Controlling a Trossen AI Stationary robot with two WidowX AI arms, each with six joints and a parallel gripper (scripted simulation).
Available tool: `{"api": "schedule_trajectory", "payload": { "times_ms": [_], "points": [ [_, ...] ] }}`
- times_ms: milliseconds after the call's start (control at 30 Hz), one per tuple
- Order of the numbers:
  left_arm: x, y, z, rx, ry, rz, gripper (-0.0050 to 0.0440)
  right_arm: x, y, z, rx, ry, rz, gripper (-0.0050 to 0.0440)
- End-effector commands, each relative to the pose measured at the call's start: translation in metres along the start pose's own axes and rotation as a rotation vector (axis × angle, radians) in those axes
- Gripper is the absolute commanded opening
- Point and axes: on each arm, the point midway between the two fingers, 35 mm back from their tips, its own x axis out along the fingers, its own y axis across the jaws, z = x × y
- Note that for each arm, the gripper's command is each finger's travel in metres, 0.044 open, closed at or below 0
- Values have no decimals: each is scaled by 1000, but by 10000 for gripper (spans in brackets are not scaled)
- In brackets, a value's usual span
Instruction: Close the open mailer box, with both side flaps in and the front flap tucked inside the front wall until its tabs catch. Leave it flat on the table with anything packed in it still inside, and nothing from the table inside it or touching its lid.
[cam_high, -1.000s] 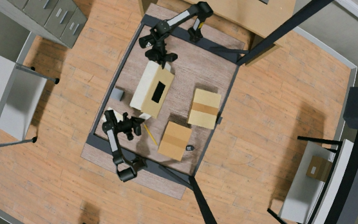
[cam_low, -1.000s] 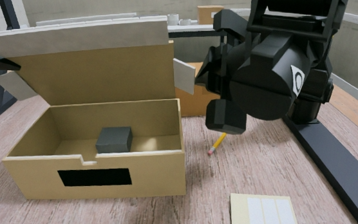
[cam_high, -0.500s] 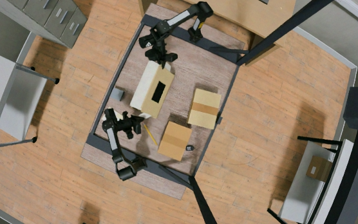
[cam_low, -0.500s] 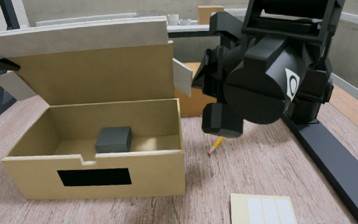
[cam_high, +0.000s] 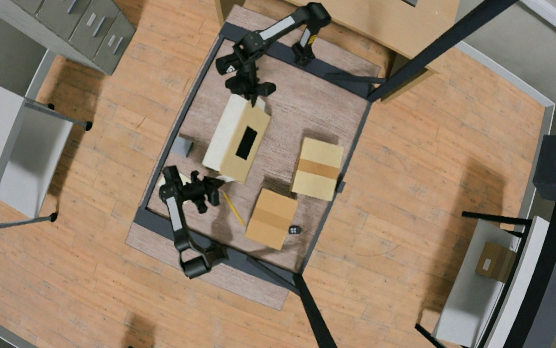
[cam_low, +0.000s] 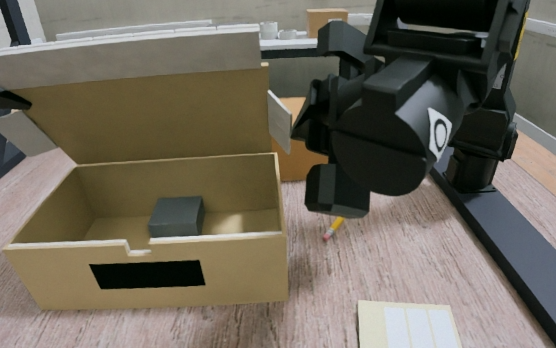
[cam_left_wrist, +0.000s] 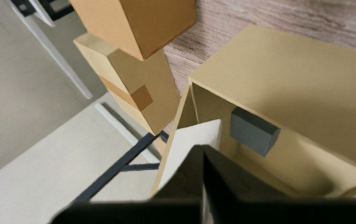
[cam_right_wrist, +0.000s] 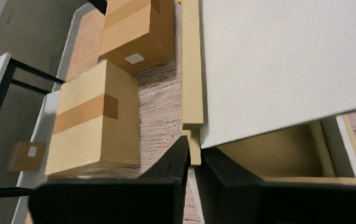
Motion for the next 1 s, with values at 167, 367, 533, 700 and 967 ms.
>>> {"api": "schedule_trajectory", "payload": {
  "times_ms": [167, 367, 533, 700, 967],
  "points": [
    [0, 4, -14, 41, 17, -2, -50, -5, 5, 6, -23, -23, -4, -50],
    [1, 2, -17, 41, 18, -1, -50, -5, 5, 6, -23, -23, -4, -50],
    [3, 1, -20, 41, 18, -1, -50, -5, 5, 6, -23, -23, -4, -50],
    [3, 0, -22, 42, 18, -1, -50, -5, 5, 6, -23, -23, -4, -50],
    [6, -2, -26, 41, 18, -1, -50, -5, 5, 6, -23, -23, -4, -50]
  ]
}}
